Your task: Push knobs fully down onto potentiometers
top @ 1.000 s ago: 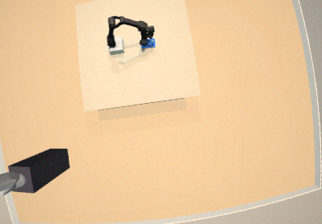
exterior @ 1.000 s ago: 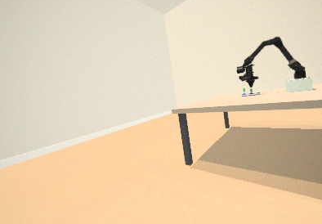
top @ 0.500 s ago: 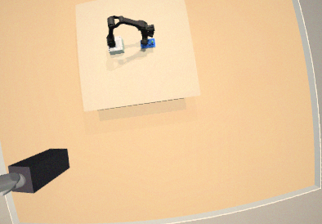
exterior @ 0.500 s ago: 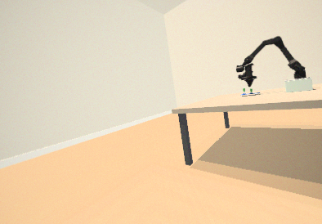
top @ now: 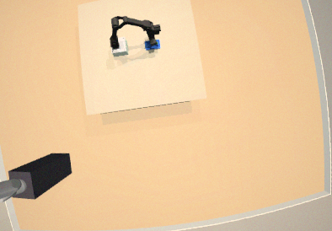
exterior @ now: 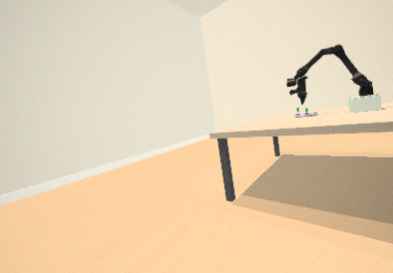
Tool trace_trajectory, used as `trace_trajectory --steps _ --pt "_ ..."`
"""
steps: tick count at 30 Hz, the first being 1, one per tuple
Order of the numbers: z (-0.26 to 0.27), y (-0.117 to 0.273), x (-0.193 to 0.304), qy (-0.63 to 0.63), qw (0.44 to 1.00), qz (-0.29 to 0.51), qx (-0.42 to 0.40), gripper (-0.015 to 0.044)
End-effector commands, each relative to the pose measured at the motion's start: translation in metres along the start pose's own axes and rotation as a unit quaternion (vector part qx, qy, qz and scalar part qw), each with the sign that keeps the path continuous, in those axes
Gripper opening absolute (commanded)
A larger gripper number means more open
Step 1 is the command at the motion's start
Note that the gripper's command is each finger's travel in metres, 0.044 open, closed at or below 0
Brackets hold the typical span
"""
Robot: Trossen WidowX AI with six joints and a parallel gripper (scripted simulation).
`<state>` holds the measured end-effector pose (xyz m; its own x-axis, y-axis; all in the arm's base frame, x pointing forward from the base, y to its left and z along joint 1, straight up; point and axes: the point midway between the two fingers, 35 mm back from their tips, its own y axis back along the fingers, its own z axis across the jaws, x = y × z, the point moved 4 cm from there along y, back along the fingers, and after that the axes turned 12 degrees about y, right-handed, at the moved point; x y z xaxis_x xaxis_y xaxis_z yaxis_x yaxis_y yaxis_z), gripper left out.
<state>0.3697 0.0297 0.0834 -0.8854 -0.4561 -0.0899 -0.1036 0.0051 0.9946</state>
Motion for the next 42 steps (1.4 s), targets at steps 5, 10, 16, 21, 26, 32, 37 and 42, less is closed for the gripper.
trace_trajectory --steps 5,10,16,21,26,32,37,42 --pt "-0.006 0.004 -0.006 0.142 0.99 0.002 0.0 0.0" --pt "-0.009 0.005 -0.008 0.227 0.974 0.004 -0.002 0.0" --pt "-0.012 0.007 -0.011 0.326 0.945 0.005 -0.004 0.0" --pt "-0.015 0.009 -0.014 0.407 0.914 0.006 -0.006 0.0" --pt "-0.018 0.01 -0.016 0.484 0.875 0.007 -0.009 0.0" --pt "-0.021 0.012 -0.019 0.572 0.82 0.007 -0.012 0.0" --pt "-0.024 0.014 -0.021 0.641 0.768 0.007 -0.015 0.0" --pt "-0.026 0.015 -0.023 0.705 0.709 0.007 -0.017 0.0"
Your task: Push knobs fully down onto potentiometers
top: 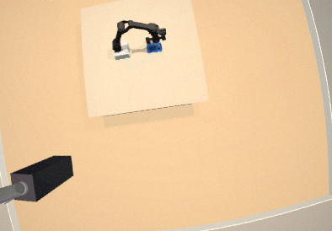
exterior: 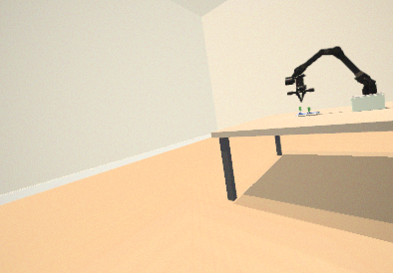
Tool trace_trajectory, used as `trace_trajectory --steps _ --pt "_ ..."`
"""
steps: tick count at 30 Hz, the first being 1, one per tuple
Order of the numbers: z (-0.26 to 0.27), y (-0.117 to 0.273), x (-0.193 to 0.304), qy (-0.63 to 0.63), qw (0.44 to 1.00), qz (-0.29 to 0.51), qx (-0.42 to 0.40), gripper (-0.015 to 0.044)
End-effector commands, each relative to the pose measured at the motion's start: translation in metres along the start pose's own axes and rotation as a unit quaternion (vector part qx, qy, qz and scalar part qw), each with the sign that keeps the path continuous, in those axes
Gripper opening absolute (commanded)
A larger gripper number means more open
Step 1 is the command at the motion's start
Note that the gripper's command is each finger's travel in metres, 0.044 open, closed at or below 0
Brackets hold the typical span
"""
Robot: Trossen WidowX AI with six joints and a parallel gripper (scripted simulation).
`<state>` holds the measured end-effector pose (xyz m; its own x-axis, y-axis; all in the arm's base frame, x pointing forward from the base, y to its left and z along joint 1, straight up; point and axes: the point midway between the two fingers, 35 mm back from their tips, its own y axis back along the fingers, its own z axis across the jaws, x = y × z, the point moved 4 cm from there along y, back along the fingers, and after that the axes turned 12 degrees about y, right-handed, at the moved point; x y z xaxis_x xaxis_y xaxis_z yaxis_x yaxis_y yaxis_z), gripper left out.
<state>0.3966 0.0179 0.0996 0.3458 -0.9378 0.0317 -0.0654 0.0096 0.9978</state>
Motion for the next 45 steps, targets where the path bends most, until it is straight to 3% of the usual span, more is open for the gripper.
trace_trajectory --steps 1,15,29,45 --pt "-0.004 0.003 0.003 0.073 0.997 -0.001 0.001 0.0" --pt "-0.009 0.007 0.01 0.31 0.951 -0.005 -0.004 0.0" --pt "-0.015 0.011 0.017 0.526 0.85 -0.012 -0.006 0.0" --pt "-0.014 -0.008 0.017 0.536 0.844 -0.012 -0.006 0.0"
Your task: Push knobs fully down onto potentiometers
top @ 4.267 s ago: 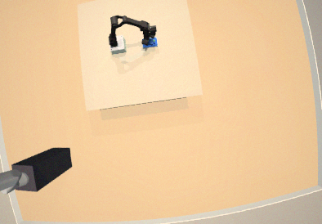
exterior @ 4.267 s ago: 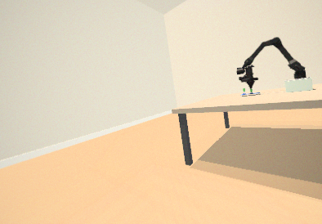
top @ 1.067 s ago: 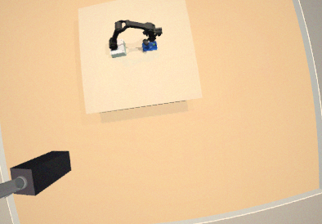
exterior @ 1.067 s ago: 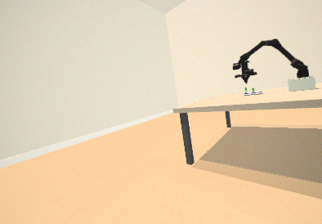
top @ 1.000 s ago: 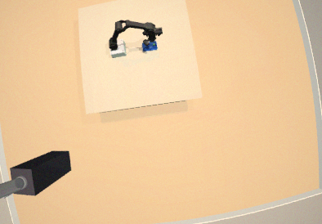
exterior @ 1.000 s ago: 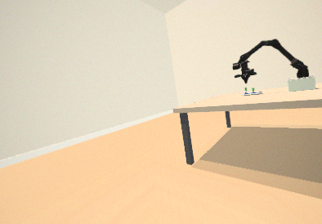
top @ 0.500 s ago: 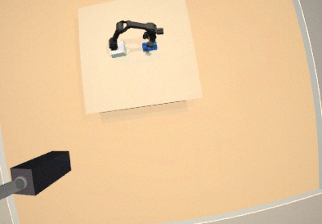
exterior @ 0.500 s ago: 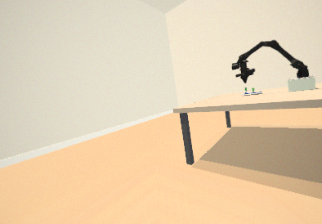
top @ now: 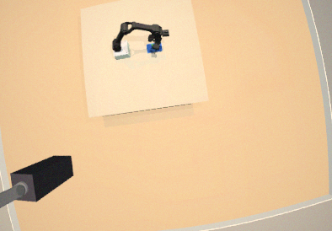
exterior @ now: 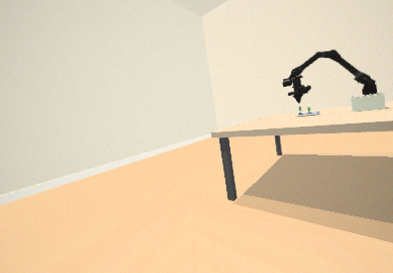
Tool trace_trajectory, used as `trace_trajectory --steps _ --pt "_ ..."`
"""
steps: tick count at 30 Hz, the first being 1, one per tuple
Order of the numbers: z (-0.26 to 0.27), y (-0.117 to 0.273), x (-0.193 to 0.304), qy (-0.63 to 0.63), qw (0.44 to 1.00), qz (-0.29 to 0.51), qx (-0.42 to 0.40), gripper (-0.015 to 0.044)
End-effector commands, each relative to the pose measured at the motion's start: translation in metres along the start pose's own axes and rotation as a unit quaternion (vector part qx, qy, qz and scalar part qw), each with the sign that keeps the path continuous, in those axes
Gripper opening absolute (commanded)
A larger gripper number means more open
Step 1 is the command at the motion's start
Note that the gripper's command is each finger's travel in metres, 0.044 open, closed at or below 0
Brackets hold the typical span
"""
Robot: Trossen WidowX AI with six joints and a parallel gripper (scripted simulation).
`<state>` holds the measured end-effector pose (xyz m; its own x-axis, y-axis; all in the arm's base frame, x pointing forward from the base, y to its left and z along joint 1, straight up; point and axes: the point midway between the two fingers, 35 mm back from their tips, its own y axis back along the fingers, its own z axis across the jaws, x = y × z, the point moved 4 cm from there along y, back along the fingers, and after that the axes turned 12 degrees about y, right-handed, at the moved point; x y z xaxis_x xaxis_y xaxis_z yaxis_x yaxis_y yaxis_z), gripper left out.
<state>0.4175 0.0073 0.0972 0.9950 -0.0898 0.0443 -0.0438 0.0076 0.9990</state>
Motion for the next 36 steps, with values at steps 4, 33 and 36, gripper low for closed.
trace_trajectory --steps 4,33,36 --pt "0.0 -0.006 -0.001 0.003 1.0 -0.002 0.001 0.0" --pt "0.0 -0.026 -0.001 0.003 1.0 -0.003 0.001 0.0" --pt "0.0 -0.026 -0.001 0.003 1.0 -0.003 0.001 0.0"
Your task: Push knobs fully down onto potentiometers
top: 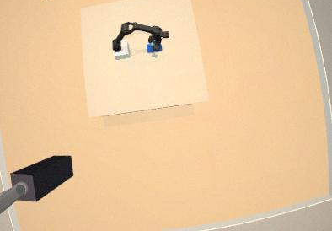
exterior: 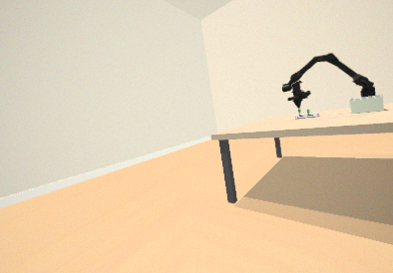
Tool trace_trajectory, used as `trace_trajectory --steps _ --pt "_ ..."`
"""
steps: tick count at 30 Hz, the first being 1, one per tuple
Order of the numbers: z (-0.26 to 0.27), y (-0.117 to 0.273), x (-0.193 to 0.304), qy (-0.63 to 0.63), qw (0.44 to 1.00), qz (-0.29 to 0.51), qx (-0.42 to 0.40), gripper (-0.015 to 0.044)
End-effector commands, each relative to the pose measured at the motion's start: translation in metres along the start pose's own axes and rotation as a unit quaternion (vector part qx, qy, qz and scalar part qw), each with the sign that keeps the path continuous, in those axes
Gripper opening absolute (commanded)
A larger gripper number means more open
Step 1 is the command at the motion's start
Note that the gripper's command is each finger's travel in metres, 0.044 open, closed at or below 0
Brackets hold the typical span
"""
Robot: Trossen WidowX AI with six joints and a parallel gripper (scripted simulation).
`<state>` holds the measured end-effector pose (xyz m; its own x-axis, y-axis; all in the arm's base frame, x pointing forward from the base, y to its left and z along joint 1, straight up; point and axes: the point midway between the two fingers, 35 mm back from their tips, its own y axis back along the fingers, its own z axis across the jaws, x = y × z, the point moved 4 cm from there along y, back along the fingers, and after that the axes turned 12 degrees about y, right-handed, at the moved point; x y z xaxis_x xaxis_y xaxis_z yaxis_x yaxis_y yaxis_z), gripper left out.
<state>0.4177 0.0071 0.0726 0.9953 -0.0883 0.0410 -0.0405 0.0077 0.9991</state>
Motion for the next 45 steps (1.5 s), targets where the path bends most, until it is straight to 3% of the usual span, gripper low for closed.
trace_trajectory --steps 1,45 --pt "0.0 -0.0021 -0.0005 0.002 1.0 -0.001 0.001 0.0" --pt "0.0 -0.0078 -0.0005 0.002 1.0 -0.001 0.001 0.0"
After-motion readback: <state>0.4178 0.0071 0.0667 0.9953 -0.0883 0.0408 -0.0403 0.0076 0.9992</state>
